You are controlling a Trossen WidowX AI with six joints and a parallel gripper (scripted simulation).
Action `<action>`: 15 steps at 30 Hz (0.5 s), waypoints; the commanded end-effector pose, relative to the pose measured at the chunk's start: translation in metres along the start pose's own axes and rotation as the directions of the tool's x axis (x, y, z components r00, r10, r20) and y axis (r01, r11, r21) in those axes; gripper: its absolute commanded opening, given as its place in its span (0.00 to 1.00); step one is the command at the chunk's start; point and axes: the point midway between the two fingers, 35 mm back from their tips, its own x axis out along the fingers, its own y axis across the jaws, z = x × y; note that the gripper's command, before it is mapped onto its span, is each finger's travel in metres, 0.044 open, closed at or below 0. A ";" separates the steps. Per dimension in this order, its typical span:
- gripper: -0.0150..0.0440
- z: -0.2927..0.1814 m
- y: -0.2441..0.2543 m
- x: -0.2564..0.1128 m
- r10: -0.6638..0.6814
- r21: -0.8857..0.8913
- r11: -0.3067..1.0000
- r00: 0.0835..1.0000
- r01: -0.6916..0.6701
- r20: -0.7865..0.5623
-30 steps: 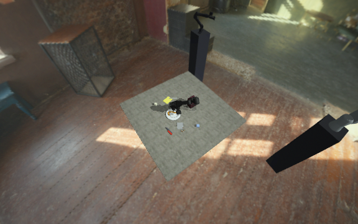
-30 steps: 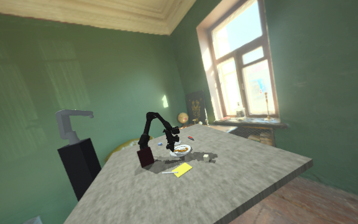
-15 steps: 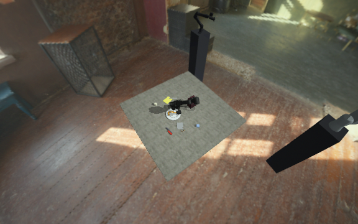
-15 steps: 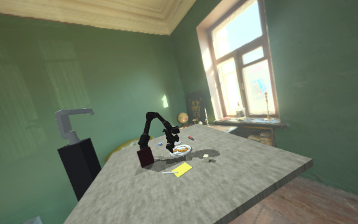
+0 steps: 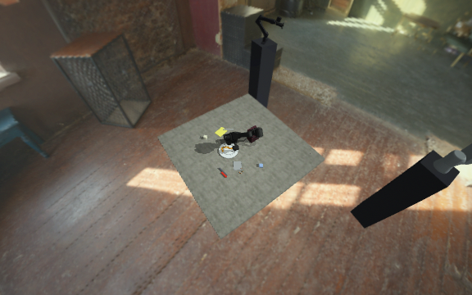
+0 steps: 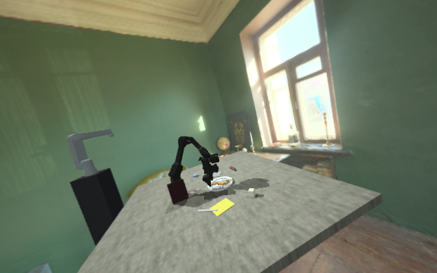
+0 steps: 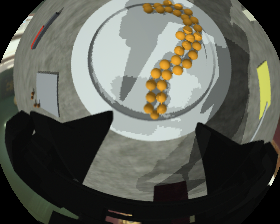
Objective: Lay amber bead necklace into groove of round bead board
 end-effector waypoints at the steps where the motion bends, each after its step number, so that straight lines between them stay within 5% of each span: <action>1: 0.96 0.001 -0.001 -0.001 -0.005 -0.001 1.000 1.000 0.005 0.000; 7: 0.69 0.041 -0.005 -0.013 -0.006 0.127 0.992 1.000 0.006 0.003; 15: 0.68 0.095 -0.018 -0.030 -0.007 0.313 0.950 1.000 0.005 0.005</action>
